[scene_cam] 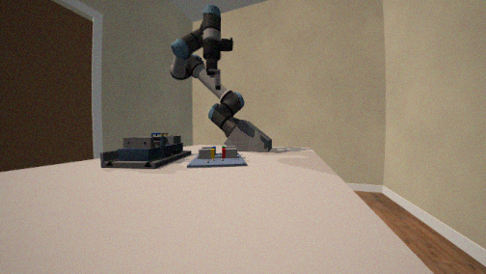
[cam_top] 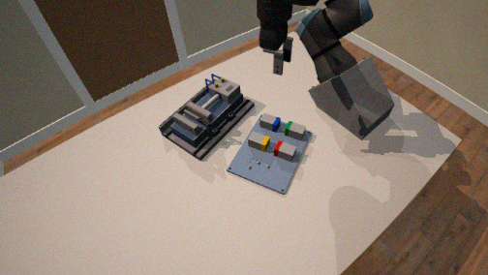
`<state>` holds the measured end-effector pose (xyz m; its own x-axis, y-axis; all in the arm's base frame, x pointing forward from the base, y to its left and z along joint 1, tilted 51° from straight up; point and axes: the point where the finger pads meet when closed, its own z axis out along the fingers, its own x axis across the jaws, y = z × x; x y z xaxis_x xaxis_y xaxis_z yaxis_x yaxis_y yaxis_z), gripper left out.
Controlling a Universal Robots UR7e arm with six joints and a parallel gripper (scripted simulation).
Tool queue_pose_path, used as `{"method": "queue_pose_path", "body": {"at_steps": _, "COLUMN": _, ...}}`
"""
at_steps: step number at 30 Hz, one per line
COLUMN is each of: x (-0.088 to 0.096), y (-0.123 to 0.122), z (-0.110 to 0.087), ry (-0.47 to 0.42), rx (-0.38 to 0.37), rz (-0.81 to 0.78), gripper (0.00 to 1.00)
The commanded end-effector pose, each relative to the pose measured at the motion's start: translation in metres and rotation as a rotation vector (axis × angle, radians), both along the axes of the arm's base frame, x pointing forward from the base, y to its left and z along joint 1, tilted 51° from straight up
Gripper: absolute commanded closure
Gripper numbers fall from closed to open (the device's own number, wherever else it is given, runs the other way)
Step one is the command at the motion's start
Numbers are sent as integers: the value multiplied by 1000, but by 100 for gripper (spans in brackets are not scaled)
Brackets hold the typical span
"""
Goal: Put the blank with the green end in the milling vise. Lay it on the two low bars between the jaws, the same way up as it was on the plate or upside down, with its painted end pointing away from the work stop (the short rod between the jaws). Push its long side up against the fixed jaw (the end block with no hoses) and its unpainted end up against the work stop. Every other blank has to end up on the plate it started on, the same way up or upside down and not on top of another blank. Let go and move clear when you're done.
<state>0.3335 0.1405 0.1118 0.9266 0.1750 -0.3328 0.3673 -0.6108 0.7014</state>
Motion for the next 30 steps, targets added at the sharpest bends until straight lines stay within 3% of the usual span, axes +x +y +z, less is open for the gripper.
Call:
{"method": "queue_pose_path", "body": {"at_steps": 1, "x": 0, "y": 0, "z": 0, "ry": -1, "rx": 0, "rz": 0, "gripper": 0}}
{"method": "queue_pose_path", "body": {"at_steps": 7, "x": 0, "y": 0, "z": 0, "ry": -1, "rx": 0, "rz": 0, "gripper": 0}}
{"method": "queue_pose_path", "body": {"at_steps": 12, "x": -19, "y": -31, "z": -34, "ry": -3, "rx": 0, "rz": -2, "gripper": 0}}
{"method": "queue_pose_path", "body": {"at_steps": 24, "x": -19, "y": -31, "z": -34, "ry": -3, "rx": 0, "rz": -2, "gripper": 0}}
{"method": "queue_pose_path", "body": {"at_steps": 30, "x": -39, "y": -62, "z": -67, "ry": -3, "rx": 0, "rz": -2, "gripper": 0}}
